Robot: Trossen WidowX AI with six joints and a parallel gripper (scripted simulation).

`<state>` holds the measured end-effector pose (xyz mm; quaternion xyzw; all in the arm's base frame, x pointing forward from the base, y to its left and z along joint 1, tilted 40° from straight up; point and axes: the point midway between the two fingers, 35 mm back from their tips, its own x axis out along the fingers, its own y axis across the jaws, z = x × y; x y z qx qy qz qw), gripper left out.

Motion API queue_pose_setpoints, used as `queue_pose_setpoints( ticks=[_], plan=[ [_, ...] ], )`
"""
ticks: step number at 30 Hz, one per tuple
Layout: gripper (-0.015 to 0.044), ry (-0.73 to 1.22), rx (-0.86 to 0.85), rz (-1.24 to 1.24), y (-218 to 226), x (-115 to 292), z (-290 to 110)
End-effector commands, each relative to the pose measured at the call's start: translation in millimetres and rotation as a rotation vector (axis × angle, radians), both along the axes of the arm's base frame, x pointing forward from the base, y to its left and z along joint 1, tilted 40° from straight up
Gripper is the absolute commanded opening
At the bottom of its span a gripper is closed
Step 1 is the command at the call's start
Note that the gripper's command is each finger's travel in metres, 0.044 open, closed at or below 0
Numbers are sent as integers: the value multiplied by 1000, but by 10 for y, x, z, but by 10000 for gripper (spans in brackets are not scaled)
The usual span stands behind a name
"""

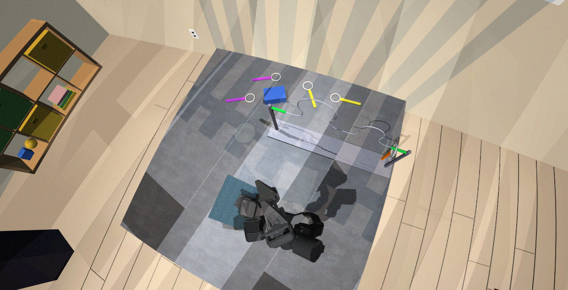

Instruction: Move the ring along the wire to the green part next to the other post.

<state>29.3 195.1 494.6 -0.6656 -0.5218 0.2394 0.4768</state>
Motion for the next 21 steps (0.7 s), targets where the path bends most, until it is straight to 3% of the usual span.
queue_pose_setpoints(
  ticks=[1,9,21],
  plan=[
    [374,1,0,-1,2,2,1],
    [164,45,26,-56,157,152,66],
    [160,143,91,-174,359,640,176]
  ],
)
